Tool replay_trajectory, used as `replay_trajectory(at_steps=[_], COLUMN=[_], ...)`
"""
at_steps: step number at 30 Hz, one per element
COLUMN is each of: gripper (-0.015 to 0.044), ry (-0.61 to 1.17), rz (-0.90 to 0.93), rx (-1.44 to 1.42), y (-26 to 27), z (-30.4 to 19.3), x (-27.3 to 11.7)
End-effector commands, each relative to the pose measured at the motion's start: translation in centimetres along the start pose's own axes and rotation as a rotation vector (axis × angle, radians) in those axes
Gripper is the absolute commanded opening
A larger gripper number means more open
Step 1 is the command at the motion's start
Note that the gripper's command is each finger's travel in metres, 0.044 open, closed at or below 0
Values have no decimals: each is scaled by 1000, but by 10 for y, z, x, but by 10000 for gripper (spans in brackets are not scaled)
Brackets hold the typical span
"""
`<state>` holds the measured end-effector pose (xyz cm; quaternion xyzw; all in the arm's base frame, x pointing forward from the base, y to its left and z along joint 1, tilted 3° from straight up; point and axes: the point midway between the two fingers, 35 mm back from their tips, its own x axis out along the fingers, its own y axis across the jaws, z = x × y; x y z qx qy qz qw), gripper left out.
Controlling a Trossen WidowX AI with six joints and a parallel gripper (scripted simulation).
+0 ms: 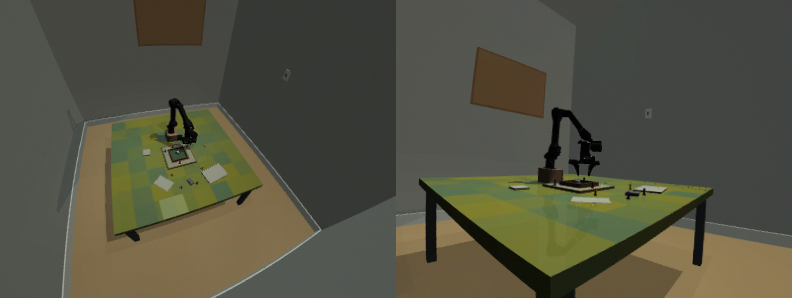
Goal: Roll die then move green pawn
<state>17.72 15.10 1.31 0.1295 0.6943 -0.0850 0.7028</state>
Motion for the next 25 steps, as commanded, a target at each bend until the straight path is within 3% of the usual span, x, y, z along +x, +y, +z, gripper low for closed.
replay_trajectory(at_steps=[1,7,17,25], gripper=[440,440,440,440], ry=[-13,-14,-17,-17], rz=[12,11,-2,-3], rx=[1,-27,-447,-475], y=[3,-3,-104,-110], z=[2,6,23,22], x=[-23,-43,-98,-101])
